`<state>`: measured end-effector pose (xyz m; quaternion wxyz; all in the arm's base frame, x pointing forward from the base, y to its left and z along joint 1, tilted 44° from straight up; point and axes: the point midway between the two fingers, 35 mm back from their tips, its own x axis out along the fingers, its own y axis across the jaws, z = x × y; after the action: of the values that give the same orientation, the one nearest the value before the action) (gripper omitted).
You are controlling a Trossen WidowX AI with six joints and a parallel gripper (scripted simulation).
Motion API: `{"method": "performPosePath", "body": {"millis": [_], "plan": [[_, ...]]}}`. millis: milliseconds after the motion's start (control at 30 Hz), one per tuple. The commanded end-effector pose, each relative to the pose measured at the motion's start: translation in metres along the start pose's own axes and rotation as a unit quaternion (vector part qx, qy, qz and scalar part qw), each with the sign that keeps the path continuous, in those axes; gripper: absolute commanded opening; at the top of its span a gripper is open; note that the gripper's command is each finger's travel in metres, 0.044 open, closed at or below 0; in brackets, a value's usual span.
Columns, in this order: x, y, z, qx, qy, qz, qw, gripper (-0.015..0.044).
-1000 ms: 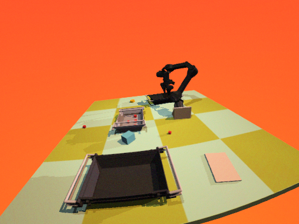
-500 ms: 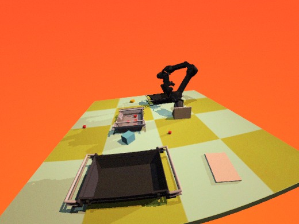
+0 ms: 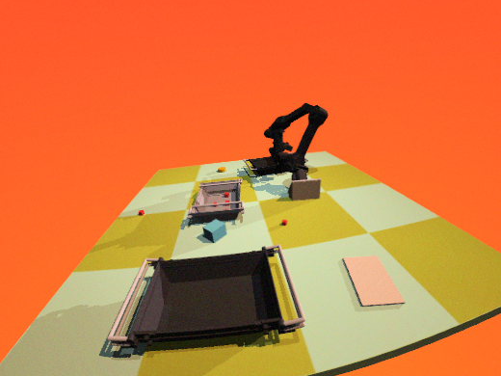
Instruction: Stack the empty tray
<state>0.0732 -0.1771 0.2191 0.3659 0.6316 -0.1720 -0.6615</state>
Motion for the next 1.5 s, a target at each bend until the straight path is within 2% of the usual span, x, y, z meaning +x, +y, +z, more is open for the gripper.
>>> {"method": "performPosePath", "body": {"millis": [0,300,533,1000,1467], "plan": [[0.012,-0.001,0.0,-0.003,0.001,-0.001,1.0,0.044],[0.034,-0.002,0.005,-0.006,0.0,0.004,1.0,0.044],[0.035,-0.002,0.006,-0.006,-0.001,0.005,1.0,0.044],[0.035,-0.002,0.006,-0.006,-0.001,0.005,1.0,0.0235],[0.035,-0.002,0.006,-0.006,-0.001,0.005,1.0,0.0141]]}}
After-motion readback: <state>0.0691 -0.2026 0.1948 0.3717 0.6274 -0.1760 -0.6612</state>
